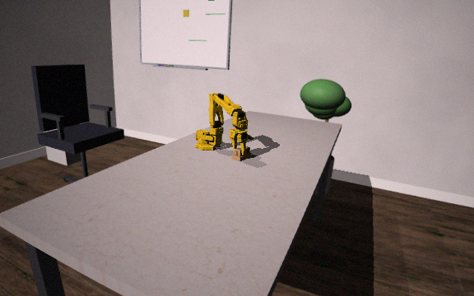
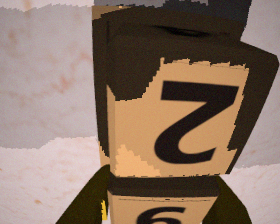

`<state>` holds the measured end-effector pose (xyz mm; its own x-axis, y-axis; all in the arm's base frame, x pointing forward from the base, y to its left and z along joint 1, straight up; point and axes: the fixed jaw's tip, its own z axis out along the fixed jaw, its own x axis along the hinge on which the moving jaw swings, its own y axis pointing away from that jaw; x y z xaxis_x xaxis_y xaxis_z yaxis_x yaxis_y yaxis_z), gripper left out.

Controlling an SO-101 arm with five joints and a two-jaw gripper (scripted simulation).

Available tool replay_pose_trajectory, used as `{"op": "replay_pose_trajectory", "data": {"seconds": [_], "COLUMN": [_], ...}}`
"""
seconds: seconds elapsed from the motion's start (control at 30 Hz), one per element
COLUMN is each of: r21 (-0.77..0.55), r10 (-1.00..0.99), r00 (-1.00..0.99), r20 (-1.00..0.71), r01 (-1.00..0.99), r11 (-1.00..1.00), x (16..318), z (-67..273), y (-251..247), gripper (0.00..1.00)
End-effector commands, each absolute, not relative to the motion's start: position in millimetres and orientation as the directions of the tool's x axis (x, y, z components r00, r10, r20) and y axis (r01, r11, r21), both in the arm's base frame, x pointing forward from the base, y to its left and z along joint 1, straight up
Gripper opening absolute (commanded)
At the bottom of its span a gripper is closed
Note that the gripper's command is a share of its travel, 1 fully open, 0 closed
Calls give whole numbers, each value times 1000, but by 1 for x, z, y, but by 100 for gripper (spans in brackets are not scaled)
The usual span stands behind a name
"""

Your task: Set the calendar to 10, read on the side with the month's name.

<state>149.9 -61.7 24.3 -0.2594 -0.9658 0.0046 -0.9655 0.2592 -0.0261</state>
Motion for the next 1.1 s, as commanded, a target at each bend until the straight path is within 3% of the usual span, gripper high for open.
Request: {"op": "replay_pose_trajectory", "data": {"seconds": [0.0,0.2,0.5,1.07], "r21": [-42,-42,-42,-42], "r10": [-965,-965,-965,-965], "r00": [-261,-261,-261,-261], "r20": [5,5,5,5], "r01": [-965,-965,-965,-965], "r11": [261,261,261,261], "x": [151,151,151,151], "z": [25,25,25,25], "y": [-63,-63,-63,-63], "gripper": [0,1,17,24]}}
